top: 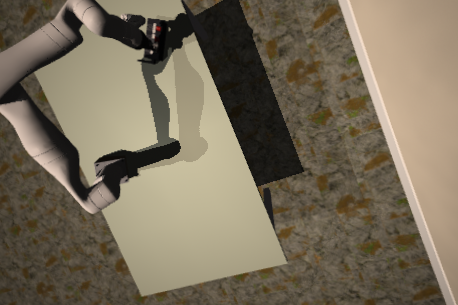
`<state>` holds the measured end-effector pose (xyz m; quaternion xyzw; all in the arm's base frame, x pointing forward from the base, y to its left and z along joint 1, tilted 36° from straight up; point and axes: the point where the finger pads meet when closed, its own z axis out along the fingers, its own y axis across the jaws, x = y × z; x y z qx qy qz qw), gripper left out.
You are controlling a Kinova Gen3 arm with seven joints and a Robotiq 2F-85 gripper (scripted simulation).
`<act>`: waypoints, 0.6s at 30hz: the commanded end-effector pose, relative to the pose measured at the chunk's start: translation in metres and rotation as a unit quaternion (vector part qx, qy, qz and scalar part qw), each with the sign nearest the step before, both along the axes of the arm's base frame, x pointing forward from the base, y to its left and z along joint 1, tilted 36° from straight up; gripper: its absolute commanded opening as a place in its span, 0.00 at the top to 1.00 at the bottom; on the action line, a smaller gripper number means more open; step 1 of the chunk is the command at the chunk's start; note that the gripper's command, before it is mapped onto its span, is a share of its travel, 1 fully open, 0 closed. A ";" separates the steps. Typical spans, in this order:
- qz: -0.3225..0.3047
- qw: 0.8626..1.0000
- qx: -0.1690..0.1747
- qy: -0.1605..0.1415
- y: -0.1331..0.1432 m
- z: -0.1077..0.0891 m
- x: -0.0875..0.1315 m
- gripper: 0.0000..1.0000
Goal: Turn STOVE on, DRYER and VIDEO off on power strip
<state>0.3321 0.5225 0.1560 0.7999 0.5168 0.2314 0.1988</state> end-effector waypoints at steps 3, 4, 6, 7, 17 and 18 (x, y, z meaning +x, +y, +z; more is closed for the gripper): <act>0.001 1.000 0.001 0.000 0.000 0.000 0.000 1.00; 0.001 1.000 0.001 0.000 0.000 0.000 0.000 1.00; 0.001 1.000 0.001 0.000 0.000 0.000 0.001 1.00; 0.001 1.000 0.001 0.000 0.000 0.000 0.001 1.00; 0.001 1.000 0.001 0.000 0.000 -0.004 0.003 1.00; 0.001 1.000 0.001 0.000 0.000 -0.004 0.003 1.00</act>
